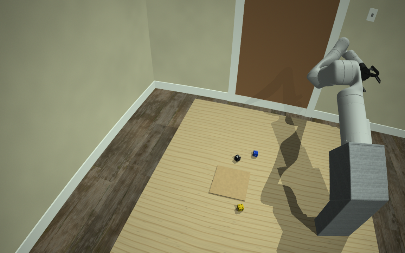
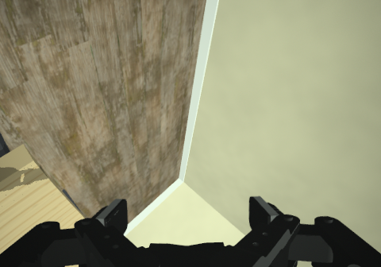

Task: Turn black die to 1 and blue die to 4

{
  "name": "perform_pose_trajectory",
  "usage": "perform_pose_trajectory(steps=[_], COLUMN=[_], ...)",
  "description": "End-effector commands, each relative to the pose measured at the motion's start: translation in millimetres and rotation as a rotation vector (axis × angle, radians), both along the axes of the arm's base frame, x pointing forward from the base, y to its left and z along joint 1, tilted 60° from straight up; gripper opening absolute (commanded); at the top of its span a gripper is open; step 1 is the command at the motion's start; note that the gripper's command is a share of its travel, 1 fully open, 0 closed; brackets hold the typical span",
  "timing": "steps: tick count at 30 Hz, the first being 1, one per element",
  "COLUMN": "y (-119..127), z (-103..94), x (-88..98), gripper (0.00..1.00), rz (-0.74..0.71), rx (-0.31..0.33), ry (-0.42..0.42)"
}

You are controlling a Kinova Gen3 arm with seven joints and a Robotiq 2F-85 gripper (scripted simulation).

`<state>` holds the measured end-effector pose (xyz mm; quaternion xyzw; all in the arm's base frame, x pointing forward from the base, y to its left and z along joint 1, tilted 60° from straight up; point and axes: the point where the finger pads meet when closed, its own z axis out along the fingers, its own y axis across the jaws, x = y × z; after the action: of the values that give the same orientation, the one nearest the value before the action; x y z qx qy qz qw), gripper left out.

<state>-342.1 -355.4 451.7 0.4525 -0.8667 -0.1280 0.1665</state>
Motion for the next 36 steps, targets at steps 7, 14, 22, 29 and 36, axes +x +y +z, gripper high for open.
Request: perform_pose_trajectory(steps=[7, 14, 22, 29, 36], y=[0.8, 0.8, 1.1, 4.5, 11.1], z=[0.8, 0.8, 1.2, 6.4, 16.0], x=[-0.2, -0.2, -0.6, -5.2, -13.4], gripper=[1.0, 1.0, 1.0, 1.0, 1.0], rz=[-0.001, -0.001, -0.001, 0.0, 0.003], rx=[-0.002, -0.002, -0.003, -0.011, -0.026], ry=[0.001, 0.001, 0.002, 0.017, 0.045])
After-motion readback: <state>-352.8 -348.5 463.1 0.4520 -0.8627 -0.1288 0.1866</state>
